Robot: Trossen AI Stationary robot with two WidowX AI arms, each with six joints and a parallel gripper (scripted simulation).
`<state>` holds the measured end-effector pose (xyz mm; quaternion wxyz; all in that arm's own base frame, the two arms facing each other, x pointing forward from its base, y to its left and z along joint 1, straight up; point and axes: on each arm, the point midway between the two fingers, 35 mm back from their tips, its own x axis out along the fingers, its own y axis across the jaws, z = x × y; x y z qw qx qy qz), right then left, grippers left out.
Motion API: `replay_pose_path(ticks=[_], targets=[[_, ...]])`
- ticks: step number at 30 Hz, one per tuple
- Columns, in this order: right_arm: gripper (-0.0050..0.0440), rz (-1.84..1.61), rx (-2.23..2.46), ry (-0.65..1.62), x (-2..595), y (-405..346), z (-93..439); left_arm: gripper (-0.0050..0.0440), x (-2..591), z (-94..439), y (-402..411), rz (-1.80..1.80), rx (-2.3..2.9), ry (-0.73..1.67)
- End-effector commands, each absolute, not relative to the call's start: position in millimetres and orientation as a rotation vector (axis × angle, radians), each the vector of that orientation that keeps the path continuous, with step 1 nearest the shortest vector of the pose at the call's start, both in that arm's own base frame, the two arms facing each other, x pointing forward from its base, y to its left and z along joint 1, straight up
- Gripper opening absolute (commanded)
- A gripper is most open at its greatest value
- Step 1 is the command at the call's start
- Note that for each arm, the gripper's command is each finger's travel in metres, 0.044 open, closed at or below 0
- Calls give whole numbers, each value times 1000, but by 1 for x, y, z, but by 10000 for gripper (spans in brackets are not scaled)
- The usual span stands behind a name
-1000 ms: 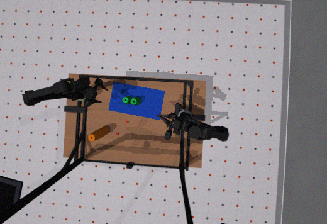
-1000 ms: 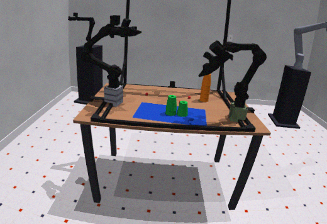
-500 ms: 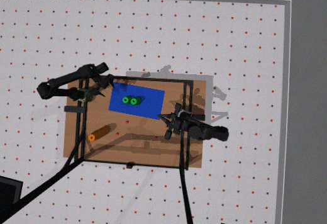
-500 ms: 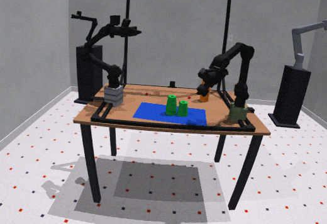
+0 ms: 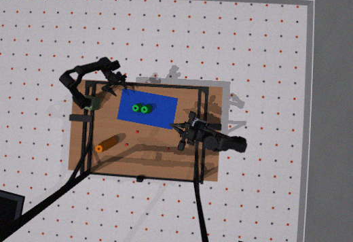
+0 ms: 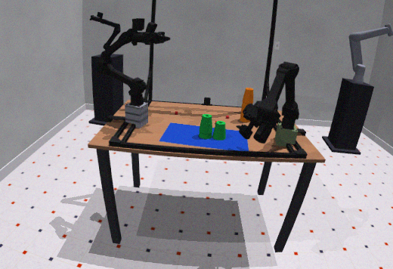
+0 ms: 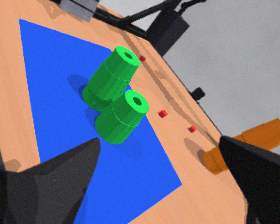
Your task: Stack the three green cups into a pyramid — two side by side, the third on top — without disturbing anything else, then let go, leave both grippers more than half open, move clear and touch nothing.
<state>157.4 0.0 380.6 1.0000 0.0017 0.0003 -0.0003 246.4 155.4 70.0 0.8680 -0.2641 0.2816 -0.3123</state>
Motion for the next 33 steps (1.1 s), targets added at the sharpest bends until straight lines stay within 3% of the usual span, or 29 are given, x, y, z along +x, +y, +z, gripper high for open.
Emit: replay_pose_path(ticks=[1,9,16,18,29,33], targets=[[0,0,0,0,157,0,381,440,244,59,165,-631,-611,531],[0,0,0,0,157,0,381,440,236,43,183,-567,-695,420],[168,-1,-2,19,164,0,379,440,236,43,183,-567,-695,420],[168,-1,-2,19,164,0,379,440,236,43,183,-567,-695,420],[432,-13,-29,226,232,-1,349,440,236,43,183,-567,-695,420],[440,-7,-52,351,272,0,322,440,236,43,183,-567,-695,420]])
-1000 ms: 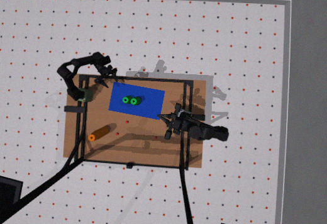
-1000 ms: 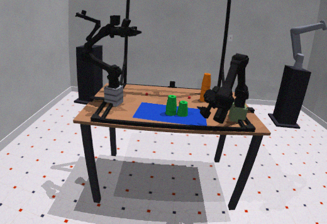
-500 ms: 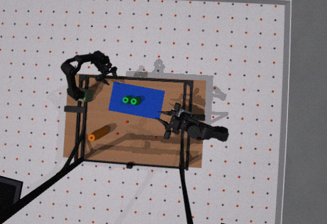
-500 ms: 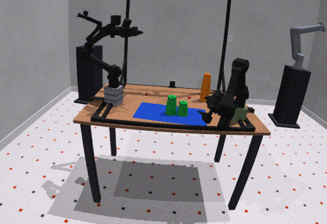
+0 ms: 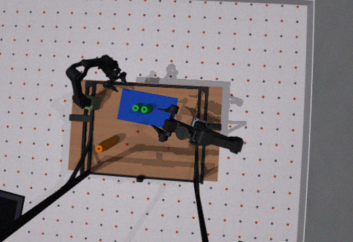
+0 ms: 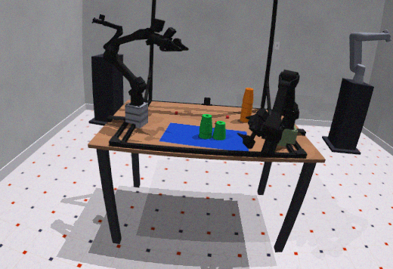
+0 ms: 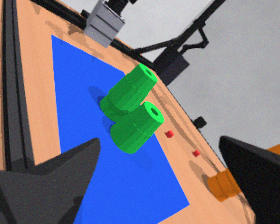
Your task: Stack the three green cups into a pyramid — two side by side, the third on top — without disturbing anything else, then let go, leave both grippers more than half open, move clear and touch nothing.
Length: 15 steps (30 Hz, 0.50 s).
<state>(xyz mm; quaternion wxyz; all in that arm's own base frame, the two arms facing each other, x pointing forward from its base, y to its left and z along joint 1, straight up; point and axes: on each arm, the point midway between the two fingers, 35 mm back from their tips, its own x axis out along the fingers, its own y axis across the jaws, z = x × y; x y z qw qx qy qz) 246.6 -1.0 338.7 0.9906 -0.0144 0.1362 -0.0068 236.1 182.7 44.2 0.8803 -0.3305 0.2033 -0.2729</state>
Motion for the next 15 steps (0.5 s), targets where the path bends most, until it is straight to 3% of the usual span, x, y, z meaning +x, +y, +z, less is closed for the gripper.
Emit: replay_pose_path(ticks=[1,15], targets=[[440,-7,-52,351,272,0,322,440,236,43,183,-567,-695,420],[440,74,-138,782,386,13,179,440,236,43,183,-567,-695,420]])
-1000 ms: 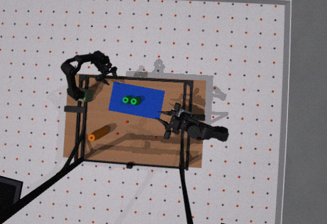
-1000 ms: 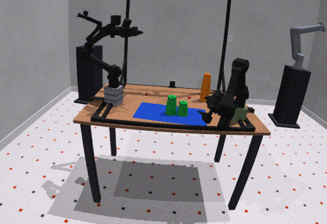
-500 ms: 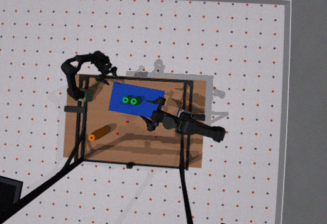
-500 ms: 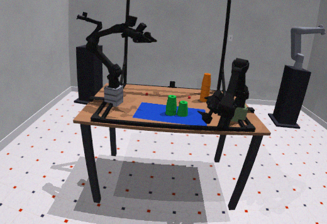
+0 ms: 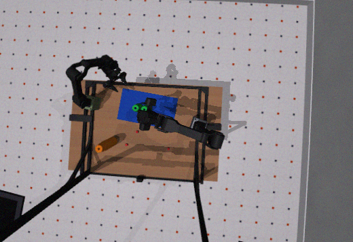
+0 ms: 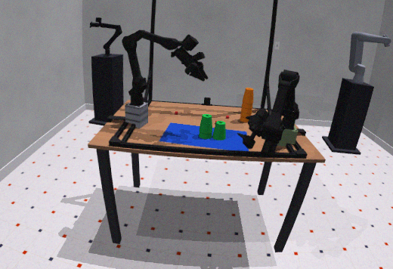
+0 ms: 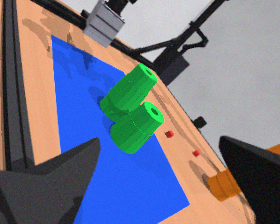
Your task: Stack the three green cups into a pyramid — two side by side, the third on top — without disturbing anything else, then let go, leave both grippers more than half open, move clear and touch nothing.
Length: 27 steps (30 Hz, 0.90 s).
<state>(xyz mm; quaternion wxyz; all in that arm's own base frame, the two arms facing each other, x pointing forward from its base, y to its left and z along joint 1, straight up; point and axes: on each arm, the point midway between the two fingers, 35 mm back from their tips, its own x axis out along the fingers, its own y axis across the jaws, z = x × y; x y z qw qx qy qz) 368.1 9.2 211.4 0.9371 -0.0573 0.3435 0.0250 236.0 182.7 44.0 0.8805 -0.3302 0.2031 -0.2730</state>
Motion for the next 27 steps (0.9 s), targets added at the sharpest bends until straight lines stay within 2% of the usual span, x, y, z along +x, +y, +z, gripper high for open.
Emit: replay_pose_path(ticks=[1,13,27], targets=[[440,81,-143,811,391,13,166,440,236,43,183,-567,-695,420],[440,129,-176,1007,412,19,77,440,236,43,183,-567,-695,420],[440,138,-181,1041,414,20,48,440,236,43,183,-567,-695,420]])
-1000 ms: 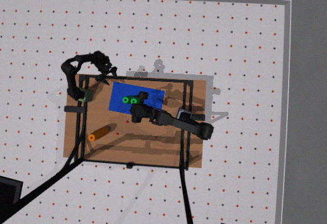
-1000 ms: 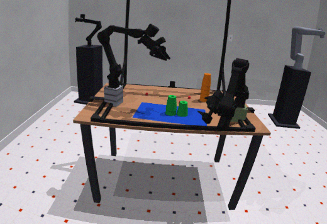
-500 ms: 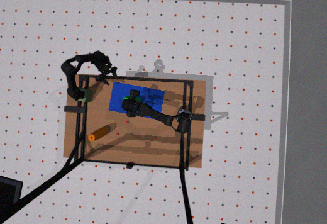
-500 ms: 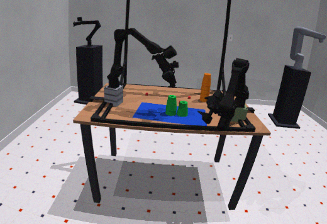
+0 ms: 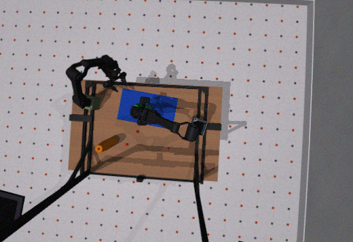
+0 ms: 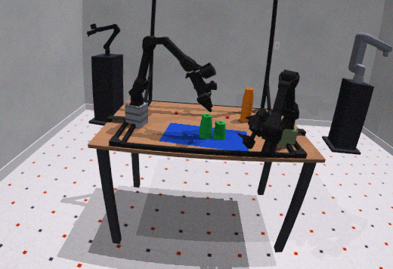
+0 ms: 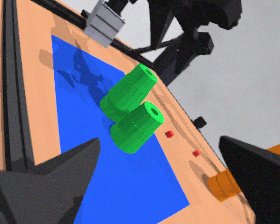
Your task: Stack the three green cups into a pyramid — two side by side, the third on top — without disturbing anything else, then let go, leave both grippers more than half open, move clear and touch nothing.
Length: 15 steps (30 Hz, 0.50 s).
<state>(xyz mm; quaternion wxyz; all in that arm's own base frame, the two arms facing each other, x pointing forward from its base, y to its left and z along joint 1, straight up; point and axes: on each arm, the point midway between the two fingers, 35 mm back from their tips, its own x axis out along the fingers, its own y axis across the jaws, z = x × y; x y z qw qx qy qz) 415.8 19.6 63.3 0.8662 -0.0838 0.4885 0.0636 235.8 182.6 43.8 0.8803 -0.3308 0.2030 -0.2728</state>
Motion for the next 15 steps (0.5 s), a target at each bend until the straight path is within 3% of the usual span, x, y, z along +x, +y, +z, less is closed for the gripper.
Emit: replay_pose_path(ticks=[1,15], targets=[[440,138,-181,1041,414,20,47,440,236,43,183,-567,-695,420],[440,138,-181,1041,415,20,38,440,236,43,183,-567,-695,420]])
